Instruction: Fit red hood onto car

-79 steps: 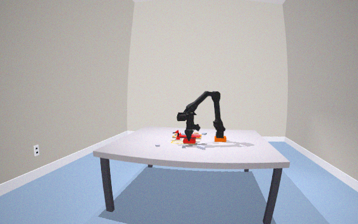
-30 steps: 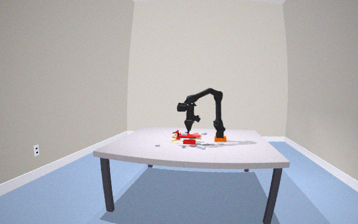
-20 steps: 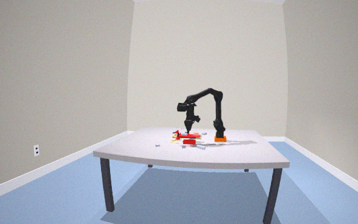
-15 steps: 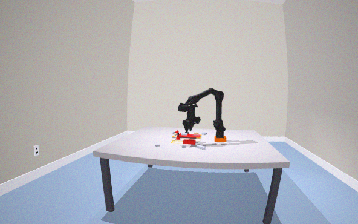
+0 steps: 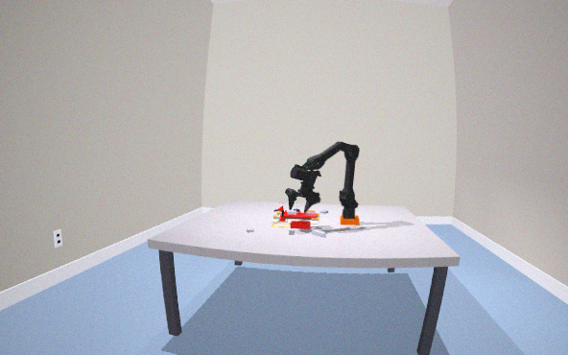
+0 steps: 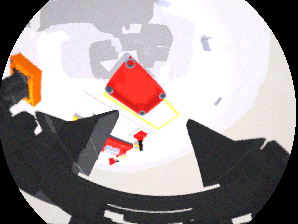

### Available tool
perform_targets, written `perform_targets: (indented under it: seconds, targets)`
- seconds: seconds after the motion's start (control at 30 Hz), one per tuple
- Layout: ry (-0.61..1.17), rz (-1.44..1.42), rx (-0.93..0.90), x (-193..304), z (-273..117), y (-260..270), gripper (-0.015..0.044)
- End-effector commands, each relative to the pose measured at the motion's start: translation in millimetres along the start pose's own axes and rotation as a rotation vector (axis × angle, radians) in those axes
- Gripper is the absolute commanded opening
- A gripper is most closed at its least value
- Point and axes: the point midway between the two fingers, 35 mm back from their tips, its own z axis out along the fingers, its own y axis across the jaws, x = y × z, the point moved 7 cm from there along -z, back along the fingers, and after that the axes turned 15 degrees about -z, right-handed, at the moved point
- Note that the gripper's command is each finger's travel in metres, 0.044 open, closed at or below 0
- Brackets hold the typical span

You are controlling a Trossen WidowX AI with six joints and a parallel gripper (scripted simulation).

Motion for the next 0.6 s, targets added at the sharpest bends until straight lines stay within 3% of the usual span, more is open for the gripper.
perform_targets:
  seconds: [0.0,0.27,0.57]
  targets:
    - [0.127,0.514,0.119,-17.7,8.8,11.5,0.0440]
    - [0.163,1.035,0.321,-31.8,11.7,21.5,0.0440]
    - [0.078,1.591,0.584,-45.9,13.4,36.6,0.0440]
